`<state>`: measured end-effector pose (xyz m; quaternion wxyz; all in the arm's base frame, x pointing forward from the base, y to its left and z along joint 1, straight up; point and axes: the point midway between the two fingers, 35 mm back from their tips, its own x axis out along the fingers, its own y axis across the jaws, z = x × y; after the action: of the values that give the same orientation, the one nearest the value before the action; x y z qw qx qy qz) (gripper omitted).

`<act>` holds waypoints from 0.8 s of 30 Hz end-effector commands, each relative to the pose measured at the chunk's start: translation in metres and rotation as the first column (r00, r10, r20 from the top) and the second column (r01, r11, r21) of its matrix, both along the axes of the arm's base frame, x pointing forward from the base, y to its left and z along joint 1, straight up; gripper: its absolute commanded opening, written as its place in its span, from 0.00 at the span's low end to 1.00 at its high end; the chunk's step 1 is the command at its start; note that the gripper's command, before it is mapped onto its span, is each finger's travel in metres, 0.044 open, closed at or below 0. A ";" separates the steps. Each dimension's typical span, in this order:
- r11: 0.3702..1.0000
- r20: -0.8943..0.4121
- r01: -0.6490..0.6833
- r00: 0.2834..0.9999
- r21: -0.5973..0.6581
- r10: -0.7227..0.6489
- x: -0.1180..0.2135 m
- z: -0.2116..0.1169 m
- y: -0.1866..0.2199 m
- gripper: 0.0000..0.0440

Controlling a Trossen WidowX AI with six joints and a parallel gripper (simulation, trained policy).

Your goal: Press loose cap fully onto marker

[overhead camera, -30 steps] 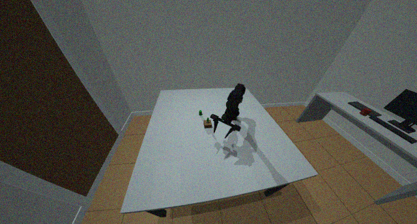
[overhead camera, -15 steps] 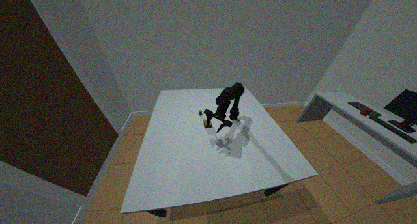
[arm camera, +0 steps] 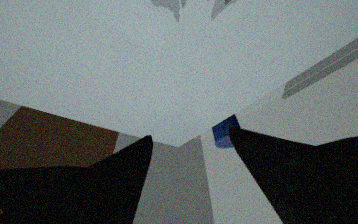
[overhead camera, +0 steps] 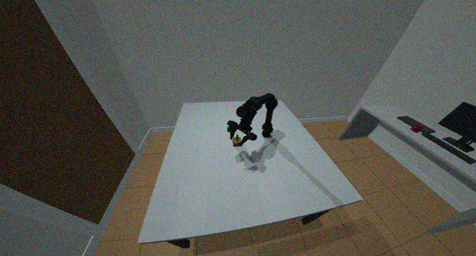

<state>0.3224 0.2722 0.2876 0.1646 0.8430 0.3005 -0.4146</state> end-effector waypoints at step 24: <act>0.979 -0.121 0.195 0.972 -0.061 -0.201 0.037 -0.016 -0.093 0.77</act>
<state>0.3567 0.1892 0.2729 0.1270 0.8387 0.2206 -0.4814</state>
